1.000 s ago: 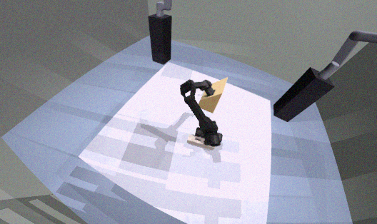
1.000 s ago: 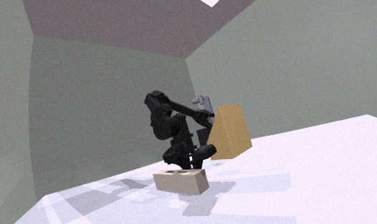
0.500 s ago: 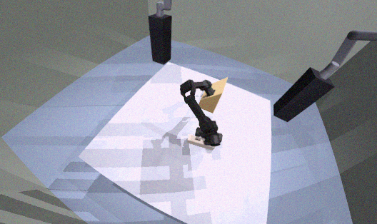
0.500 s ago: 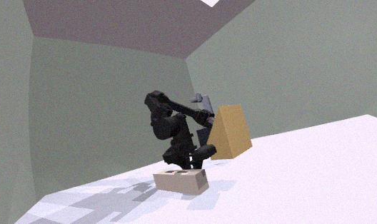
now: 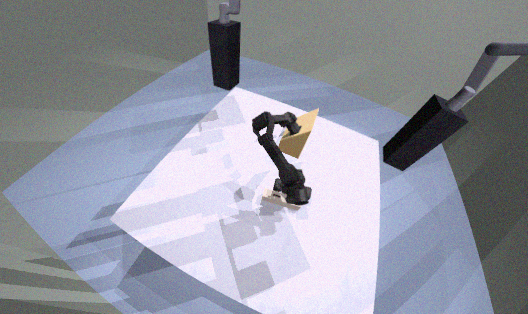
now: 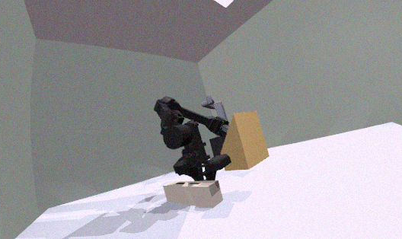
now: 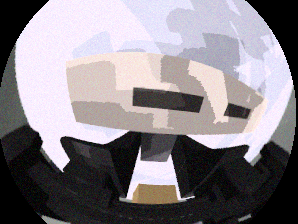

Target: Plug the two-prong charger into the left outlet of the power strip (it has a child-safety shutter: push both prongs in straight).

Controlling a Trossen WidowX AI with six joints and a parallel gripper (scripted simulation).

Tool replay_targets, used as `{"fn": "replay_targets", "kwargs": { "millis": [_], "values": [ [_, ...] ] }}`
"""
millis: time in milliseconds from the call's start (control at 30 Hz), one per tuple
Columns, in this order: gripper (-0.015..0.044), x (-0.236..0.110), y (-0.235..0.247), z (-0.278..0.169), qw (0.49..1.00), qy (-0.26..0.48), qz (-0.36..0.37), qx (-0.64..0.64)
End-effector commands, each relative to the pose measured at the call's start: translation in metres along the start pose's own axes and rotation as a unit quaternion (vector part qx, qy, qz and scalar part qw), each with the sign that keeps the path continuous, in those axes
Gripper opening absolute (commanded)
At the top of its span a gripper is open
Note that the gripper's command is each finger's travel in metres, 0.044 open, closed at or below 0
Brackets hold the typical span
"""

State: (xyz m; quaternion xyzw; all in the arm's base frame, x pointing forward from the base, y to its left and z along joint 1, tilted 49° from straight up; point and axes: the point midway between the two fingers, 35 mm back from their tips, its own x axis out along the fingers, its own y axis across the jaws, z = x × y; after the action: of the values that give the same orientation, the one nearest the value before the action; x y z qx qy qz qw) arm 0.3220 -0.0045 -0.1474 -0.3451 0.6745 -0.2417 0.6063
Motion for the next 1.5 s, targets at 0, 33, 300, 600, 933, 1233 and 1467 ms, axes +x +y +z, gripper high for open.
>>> {"fn": "replay_targets", "kwargs": {
  "millis": [0, 33, 300, 600, 933, 1233, 1467],
  "values": [
    [0.0079, -0.0001, 0.0001, 0.0006, 1.0, -0.001, 0.0, 0.001],
    [0.0105, -0.0001, 0.0001, 0.0006, 1.0, -0.001, 0.0, 0.001],
    [0.0315, -0.0001, 0.0001, 0.0006, 1.0, -0.001, 0.0, 0.001],
    [0.044, 0.0, 0.0001, -0.0004, 1.0, -0.001, 0.0, 0.001],
    [0.044, 0.0003, 0.0002, -0.0034, 1.0, -0.003, 0.001, 0.003],
    [0.044, 0.0005, 0.0003, -0.0061, 1.0, -0.005, 0.001, 0.005],
    [0.044, 0.0007, 0.0003, -0.0083, 1.0, -0.006, 0.001, 0.006]
  ]
}}
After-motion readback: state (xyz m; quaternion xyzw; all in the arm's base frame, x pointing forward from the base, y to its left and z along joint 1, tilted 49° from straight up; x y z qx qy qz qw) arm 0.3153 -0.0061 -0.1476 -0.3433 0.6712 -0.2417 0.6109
